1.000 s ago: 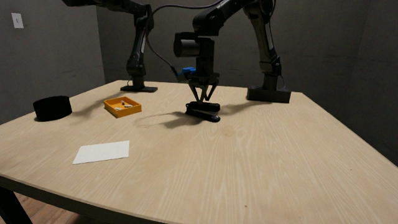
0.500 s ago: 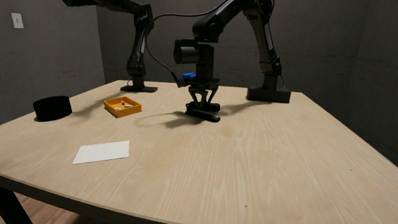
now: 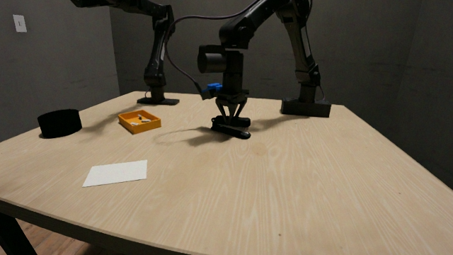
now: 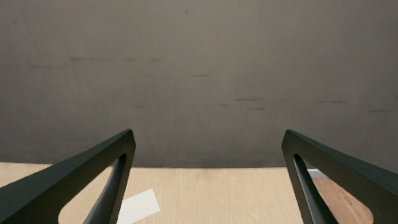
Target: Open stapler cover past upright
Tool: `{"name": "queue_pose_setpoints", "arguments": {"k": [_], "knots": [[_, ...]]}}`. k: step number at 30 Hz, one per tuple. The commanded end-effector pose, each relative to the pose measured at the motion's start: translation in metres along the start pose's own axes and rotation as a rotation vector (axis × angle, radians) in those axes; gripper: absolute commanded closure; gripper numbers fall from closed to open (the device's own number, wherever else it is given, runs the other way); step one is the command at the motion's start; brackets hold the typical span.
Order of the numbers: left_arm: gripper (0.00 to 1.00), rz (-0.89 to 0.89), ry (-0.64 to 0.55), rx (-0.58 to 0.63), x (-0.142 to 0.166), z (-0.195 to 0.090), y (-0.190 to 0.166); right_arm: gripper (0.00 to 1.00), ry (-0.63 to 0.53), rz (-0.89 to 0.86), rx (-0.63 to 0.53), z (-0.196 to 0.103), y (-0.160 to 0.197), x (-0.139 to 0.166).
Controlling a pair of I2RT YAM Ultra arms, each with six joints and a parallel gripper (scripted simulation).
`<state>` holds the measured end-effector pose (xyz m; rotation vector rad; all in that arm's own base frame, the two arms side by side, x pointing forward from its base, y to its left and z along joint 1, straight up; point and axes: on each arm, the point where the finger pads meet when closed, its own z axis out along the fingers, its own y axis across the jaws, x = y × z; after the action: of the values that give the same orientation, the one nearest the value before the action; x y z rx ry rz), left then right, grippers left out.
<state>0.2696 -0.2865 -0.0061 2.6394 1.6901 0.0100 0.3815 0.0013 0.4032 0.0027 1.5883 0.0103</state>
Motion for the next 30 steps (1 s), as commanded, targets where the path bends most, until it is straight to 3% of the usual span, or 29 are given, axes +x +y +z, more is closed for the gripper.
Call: {"name": "queue_pose_setpoints", "arguments": {"k": [1,4,13,14,15,16,19,26,30], "knots": [[0.67,-0.008,0.000,0.013,0.005,0.005,-0.002,0.00,-0.022,-0.008,0.000,0.000,0.002,-0.005],[0.67,-0.005,-0.007,-0.003,0.001,-0.001,0.002,0.00,-0.028,-0.008,0.005,-0.001,0.000,-0.008],[0.80,-0.006,-0.001,0.011,0.001,0.002,0.000,0.00,-0.028,-0.008,0.005,-0.001,0.000,-0.008],[0.91,-0.006,-0.001,0.011,0.001,0.002,0.000,0.00,-0.028,-0.008,0.005,-0.001,0.000,-0.008],[0.80,-0.005,-0.007,-0.003,0.000,-0.001,0.002,0.00,-0.028,-0.008,0.005,-0.001,0.000,-0.008],[0.78,-0.007,-0.006,-0.002,0.000,-0.005,0.003,0.00,-0.028,-0.008,0.005,-0.001,0.000,-0.008],[0.78,-0.007,-0.006,-0.002,0.000,-0.008,0.003,0.00,-0.028,-0.008,0.005,-0.001,0.000,-0.008],[0.78,-0.008,-0.010,-0.011,0.000,-0.054,0.003,0.00,-0.028,-0.008,0.005,-0.001,0.000,-0.008],[0.78,-0.025,-0.018,-0.030,-0.002,-0.054,0.005,0.00,-0.028,-0.008,0.005,-0.001,0.000,-0.008]]}}
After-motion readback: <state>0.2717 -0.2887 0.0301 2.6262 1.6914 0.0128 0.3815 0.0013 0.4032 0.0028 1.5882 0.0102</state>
